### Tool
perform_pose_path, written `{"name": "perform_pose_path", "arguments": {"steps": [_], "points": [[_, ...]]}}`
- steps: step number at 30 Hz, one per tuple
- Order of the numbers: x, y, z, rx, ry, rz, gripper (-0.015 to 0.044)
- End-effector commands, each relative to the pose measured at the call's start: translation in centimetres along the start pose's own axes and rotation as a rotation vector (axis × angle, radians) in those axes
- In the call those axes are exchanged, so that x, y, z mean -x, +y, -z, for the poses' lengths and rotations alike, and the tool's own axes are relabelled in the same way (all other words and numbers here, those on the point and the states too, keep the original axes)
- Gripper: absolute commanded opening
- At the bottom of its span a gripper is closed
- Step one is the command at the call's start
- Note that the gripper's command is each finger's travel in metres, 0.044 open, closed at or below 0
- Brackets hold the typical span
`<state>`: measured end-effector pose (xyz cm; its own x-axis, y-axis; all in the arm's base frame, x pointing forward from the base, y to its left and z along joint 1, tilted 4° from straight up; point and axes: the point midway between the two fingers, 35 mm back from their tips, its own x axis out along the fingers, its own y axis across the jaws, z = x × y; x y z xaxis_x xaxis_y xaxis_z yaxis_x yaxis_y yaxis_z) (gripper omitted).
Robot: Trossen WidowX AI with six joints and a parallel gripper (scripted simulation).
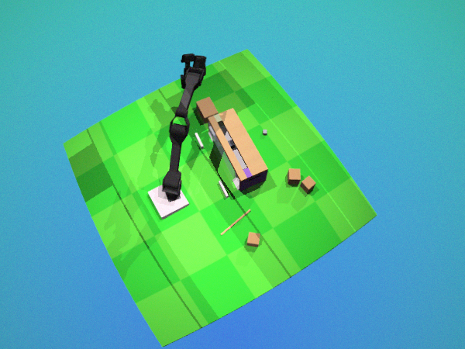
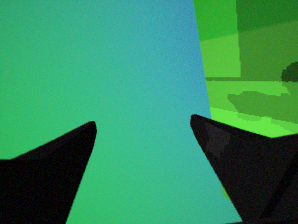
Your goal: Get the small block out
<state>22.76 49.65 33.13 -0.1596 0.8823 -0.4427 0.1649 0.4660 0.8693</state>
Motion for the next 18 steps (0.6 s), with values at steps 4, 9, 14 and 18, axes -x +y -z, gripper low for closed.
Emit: {"name": "perform_pose_path", "arguments": {"steps": [4,9,14,18], "points": [[1.4,-2.7,-2.5,0.168,-0.106,0.106,0.04],[5.5,-8.7,-6.5,0.508,-0.214,0.403,0.04],[8.3,-12.2,-7.9,0.69,-0.199,0.596,0.04],[10.5,-14.6,-8.5,0.816,-0.152,0.739,0.04]]}}
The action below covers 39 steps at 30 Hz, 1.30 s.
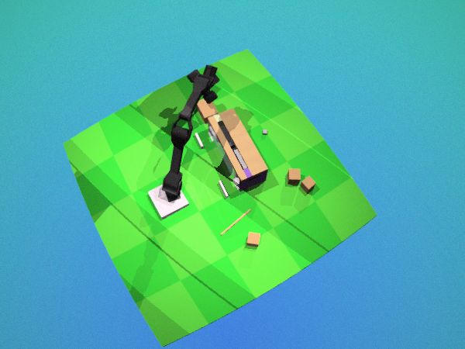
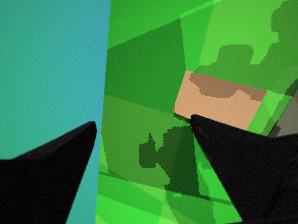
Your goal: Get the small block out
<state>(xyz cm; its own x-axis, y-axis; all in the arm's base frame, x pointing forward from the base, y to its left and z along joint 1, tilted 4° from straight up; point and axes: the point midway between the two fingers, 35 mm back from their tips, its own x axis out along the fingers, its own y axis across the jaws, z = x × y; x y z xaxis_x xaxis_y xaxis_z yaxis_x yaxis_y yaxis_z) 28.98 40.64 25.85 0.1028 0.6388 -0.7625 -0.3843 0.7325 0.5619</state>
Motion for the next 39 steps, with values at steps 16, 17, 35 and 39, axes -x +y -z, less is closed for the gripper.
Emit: {"name": "perform_pose_path", "arguments": {"steps": [16,17,35,39], "points": [[8.0,-18.3,5.4,0.941,0.521,0.578,0.04],[8.5,-18.9,5.8,0.979,0.563,0.587,0.04],[11.8,-22.4,8.0,1.209,0.849,0.598,0.04],[11.8,-22.4,8.0,1.209,0.849,0.597,0.04]]}}
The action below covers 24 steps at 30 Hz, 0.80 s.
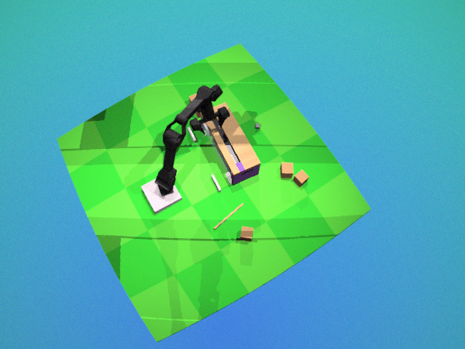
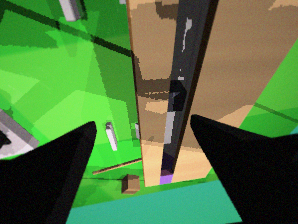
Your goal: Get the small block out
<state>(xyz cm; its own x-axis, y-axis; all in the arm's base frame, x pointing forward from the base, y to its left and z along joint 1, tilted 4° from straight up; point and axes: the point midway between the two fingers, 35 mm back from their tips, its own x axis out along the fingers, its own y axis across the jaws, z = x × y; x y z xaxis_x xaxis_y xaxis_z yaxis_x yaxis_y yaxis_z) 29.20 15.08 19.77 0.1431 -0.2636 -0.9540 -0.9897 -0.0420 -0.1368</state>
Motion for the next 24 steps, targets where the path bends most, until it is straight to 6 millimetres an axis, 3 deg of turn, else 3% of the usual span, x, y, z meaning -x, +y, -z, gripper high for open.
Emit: {"name": "perform_pose_path", "arguments": {"steps": [1,24], "points": [[-0.2,0.2,0.2,0.015,0.01,-0.004,0.04],[-3.5,0.3,-1.6,0.022,0.019,-0.018,0.04]]}}
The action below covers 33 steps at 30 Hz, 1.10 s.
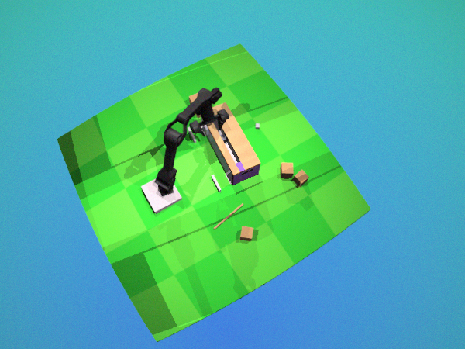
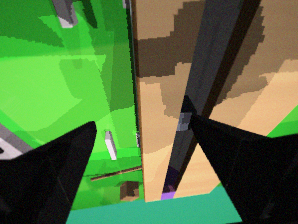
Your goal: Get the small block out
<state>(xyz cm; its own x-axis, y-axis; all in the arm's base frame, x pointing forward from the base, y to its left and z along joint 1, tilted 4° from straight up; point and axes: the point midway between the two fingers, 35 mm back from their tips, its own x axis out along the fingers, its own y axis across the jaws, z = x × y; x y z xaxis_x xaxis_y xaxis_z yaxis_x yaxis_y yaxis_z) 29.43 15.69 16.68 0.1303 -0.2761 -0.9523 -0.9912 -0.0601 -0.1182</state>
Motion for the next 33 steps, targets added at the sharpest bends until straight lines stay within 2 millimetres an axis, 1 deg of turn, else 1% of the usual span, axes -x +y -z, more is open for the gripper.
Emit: {"name": "perform_pose_path", "arguments": {"steps": [1,25,26,29,33], "points": [[-0.8,0.1,-0.3,0.0,0.007,-0.006,0.04],[-4.3,0.7,-1.9,0.006,0.018,-0.021,0.04],[-3.7,0.5,-1.8,0.01,0.012,-0.016,0.04],[-3.7,0.5,-1.7,0.01,0.012,-0.016,0.04],[-4.0,0.5,-0.9,0.01,0.014,-0.017,0.04]]}}
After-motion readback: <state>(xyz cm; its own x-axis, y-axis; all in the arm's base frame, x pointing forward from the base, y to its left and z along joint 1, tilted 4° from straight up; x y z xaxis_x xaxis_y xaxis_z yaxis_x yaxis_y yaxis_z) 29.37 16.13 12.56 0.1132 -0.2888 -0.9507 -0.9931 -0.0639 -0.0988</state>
